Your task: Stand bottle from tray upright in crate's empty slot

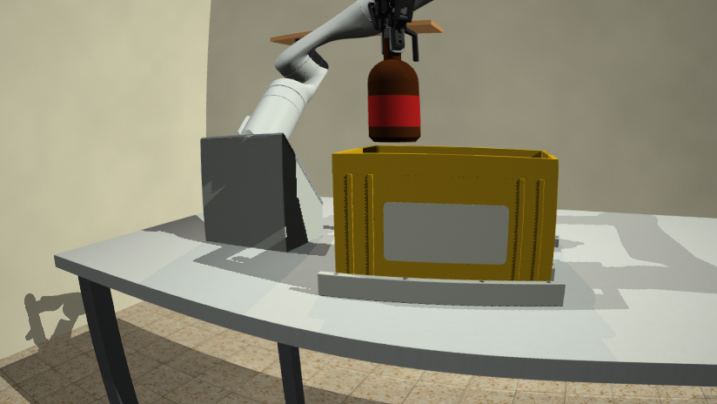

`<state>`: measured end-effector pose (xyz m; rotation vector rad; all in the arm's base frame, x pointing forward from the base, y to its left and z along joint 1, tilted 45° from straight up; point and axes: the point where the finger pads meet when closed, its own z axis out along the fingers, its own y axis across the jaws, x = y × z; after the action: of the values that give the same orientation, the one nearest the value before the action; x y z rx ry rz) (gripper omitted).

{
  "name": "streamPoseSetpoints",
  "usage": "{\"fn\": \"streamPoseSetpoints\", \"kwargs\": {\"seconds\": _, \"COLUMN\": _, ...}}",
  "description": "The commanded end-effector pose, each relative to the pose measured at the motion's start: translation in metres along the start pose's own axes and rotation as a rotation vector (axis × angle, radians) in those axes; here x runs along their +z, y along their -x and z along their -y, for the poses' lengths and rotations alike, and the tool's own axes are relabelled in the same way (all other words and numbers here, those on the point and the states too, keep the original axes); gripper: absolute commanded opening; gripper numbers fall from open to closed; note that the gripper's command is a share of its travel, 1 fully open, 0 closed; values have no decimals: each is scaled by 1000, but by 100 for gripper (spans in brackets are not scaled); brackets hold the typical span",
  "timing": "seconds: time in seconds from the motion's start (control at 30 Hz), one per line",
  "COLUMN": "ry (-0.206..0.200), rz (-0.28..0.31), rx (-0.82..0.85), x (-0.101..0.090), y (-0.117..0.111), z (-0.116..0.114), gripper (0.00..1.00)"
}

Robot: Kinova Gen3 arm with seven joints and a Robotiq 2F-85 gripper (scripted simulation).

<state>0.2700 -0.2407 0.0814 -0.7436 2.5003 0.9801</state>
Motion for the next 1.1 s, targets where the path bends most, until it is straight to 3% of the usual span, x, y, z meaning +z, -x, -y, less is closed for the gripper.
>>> {"fn": "streamPoseSetpoints", "kwargs": {"seconds": 0.0, "ry": -4, "rz": -3, "rx": -12, "x": 5, "y": 0, "z": 2, "gripper": 0}}
{"fn": "streamPoseSetpoints", "kwargs": {"seconds": 1.07, "ry": -4, "rz": -3, "rx": -12, "x": 33, "y": 1, "z": 3, "gripper": 0}}
